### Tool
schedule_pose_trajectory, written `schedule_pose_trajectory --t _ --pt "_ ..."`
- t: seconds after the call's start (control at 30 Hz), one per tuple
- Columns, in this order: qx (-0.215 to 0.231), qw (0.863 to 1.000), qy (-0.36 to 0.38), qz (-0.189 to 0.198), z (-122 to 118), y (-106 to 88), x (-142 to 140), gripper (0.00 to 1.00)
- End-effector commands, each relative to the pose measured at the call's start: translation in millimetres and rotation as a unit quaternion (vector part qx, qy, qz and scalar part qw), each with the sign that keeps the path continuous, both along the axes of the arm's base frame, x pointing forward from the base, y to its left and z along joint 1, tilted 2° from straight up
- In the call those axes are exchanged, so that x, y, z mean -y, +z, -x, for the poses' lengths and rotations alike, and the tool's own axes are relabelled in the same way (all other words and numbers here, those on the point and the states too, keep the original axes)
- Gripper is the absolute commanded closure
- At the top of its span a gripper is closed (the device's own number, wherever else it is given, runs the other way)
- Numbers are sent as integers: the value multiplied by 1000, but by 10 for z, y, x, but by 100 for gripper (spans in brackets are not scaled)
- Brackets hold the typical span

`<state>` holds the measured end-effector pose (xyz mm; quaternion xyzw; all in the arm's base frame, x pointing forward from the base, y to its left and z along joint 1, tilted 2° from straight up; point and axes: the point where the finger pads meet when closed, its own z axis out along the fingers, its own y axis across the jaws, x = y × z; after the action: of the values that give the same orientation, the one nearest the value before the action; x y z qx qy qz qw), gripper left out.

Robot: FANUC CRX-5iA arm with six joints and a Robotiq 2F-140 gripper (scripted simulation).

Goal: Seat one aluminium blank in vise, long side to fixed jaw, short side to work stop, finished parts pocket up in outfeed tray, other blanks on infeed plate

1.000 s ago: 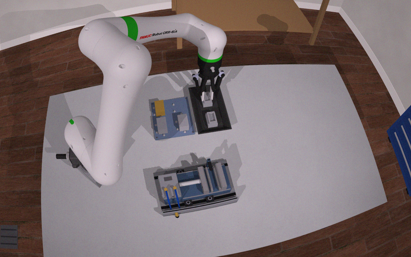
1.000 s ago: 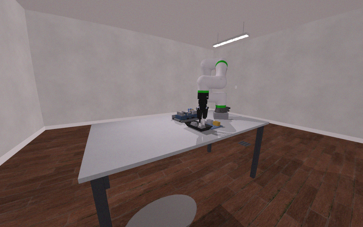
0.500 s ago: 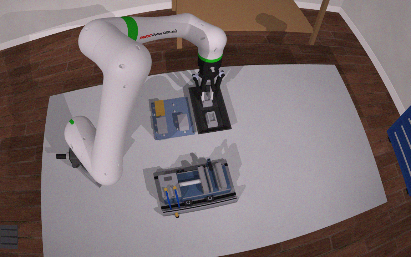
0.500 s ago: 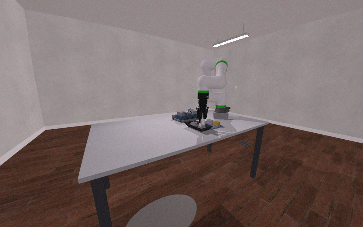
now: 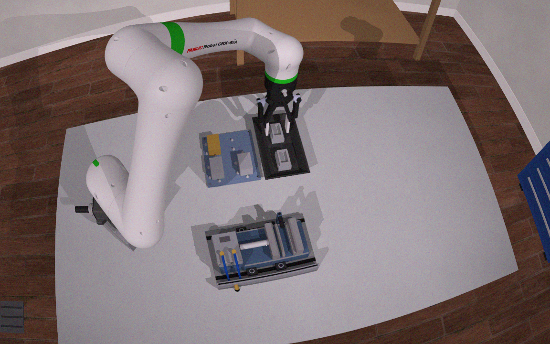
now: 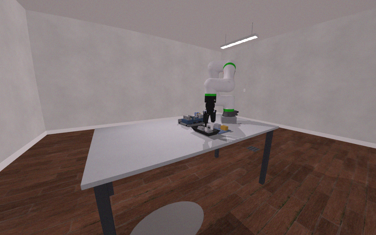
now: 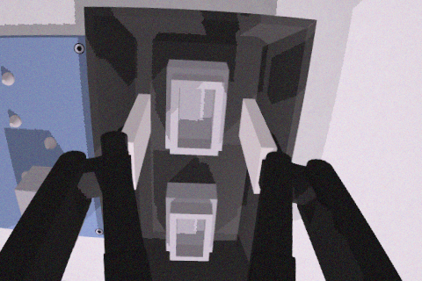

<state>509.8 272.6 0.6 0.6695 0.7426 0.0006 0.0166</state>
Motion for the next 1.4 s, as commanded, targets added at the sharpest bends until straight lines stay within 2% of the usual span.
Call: schedule_pose_trajectory --t 0.0,0.97,1.17,1.37 --pt "0 1000 0 0 -2 2 -1 60" --pt "0 1000 0 0 -1 19 -1 60" --pt "0 1000 0 0 2 147 -4 60" --pt "0 1000 0 0 9 415 -10 60"
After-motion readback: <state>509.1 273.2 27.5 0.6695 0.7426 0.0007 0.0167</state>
